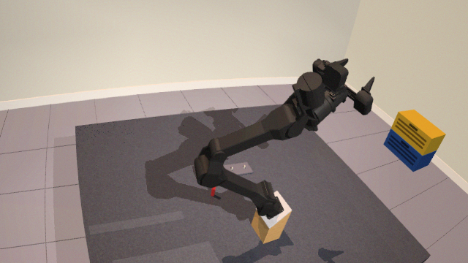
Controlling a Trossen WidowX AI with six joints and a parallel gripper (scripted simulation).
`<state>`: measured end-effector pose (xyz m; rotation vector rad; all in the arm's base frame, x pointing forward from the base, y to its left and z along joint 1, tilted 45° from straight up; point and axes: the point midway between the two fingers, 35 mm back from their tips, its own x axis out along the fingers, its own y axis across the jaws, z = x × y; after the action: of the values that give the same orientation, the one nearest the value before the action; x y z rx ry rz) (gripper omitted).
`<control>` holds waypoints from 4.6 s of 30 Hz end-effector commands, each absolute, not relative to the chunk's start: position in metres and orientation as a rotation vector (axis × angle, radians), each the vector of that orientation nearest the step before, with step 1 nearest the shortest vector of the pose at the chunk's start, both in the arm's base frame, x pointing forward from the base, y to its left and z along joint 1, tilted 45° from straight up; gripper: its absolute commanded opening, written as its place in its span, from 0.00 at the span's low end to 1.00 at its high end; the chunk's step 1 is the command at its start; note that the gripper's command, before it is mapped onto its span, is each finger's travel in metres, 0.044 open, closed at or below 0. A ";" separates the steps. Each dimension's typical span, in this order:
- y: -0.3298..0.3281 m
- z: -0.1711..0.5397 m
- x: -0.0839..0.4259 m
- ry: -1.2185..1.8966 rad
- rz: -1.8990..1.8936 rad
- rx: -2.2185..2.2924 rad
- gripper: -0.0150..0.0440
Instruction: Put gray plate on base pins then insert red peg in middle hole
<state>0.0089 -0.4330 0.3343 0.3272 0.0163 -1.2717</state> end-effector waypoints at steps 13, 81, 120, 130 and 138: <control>-0.360 0.243 0.225 0.495 -0.558 0.215 1.00; 0.159 0.030 0.330 0.718 1.543 -0.526 1.00; 0.186 0.004 0.325 0.716 1.544 -0.523 0.41; 0.186 0.004 0.325 0.716 1.544 -0.523 0.26; 0.176 0.013 0.327 0.724 1.545 -0.524 0.25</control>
<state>0.3227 0.1815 0.0065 -0.5188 0.7340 1.5505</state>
